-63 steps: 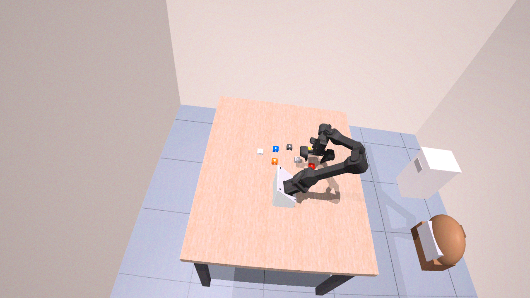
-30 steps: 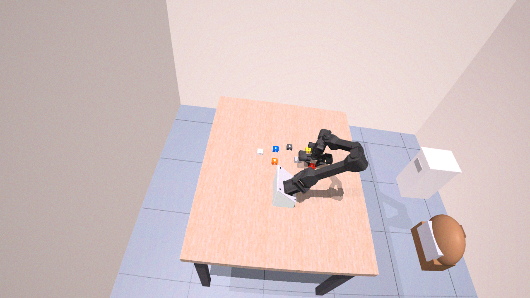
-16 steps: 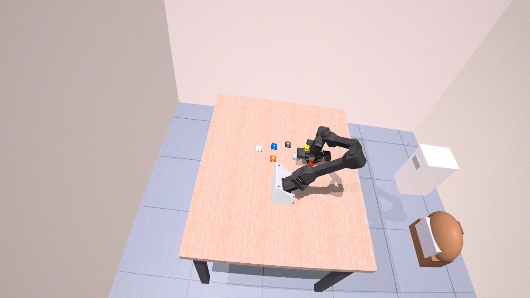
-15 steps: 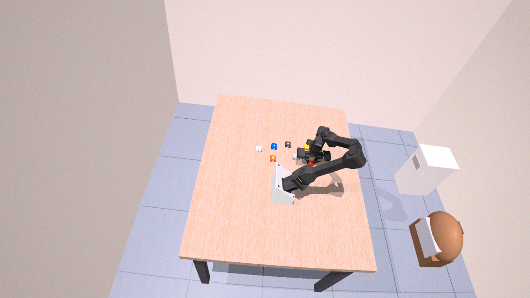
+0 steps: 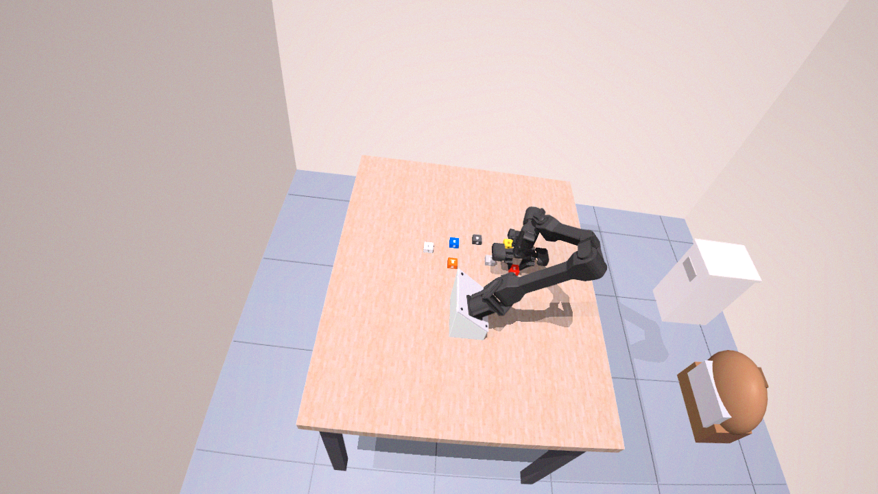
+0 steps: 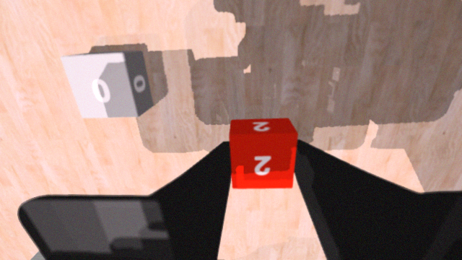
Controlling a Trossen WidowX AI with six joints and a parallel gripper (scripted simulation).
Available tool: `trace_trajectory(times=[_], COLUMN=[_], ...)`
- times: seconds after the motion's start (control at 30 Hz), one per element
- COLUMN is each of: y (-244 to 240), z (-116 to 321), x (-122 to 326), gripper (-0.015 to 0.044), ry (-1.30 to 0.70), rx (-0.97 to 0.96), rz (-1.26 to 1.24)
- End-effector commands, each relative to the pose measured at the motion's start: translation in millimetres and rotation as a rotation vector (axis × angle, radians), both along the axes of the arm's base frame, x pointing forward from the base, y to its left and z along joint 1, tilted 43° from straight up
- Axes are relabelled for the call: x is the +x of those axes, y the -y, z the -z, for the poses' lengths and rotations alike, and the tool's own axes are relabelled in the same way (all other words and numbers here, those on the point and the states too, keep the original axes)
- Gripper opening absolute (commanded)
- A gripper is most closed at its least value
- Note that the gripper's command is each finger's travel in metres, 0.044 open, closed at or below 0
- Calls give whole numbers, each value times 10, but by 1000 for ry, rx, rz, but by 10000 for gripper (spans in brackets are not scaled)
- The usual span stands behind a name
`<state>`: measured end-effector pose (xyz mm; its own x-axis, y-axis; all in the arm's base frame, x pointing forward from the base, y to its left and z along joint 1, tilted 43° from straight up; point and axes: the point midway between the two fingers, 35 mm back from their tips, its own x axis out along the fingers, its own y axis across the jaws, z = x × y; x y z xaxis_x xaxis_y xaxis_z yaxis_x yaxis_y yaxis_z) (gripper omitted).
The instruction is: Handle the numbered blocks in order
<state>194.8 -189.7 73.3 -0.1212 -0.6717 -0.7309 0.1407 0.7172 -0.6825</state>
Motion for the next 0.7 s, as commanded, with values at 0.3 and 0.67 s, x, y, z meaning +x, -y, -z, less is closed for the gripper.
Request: trace_trajectory(times=[0.3, 0.67], y=[-9, 63], z=[-45, 33], x=[14, 2], gripper=[120, 120], ry=[11, 10], rx=[-8, -8], rz=[1, 1])
